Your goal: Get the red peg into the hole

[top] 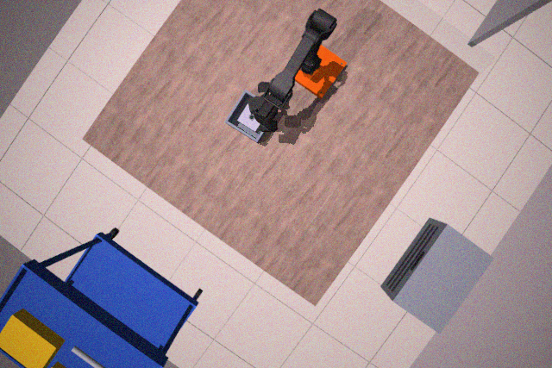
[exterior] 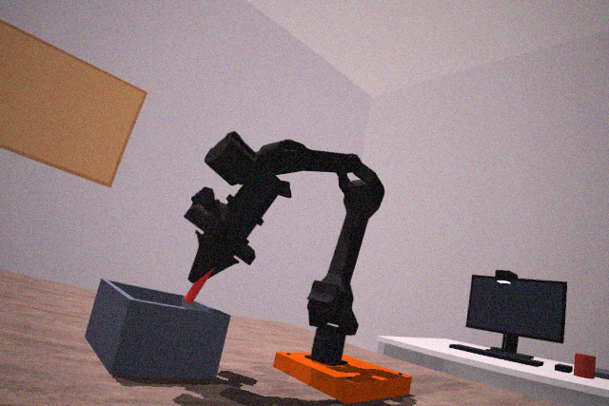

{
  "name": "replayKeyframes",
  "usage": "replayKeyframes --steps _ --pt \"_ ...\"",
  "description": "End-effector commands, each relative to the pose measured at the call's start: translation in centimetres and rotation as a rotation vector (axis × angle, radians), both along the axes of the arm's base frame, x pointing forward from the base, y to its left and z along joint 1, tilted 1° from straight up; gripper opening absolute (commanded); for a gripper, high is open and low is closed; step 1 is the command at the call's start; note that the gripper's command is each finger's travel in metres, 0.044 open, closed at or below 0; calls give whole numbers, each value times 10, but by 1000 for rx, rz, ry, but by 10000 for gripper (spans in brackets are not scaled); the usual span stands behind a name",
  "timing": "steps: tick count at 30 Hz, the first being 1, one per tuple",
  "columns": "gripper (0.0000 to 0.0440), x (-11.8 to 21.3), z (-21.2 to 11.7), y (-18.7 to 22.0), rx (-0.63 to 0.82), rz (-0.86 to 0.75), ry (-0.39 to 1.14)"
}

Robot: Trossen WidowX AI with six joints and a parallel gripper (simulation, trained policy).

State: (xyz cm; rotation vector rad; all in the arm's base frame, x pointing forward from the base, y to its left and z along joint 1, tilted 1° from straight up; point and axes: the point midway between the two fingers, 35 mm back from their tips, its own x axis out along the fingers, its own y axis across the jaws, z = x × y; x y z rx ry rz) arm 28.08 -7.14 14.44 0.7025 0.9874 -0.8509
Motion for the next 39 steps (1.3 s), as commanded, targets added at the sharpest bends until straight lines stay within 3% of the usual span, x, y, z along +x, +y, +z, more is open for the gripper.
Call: replayKeyframes --steps 1,20,22,27,32,39 --pt "1 7 -2 -10 3 -15 -10" --pt "4 27 -40 -41 52 -56 43" --pt "26 28 -46 -43 54 -51 58" --pt "138 30 -56 -47 54 -28 95" --pt "155 36 -57 -53 42 -5 124" --pt "147 51 -50 -61 36 29 138"
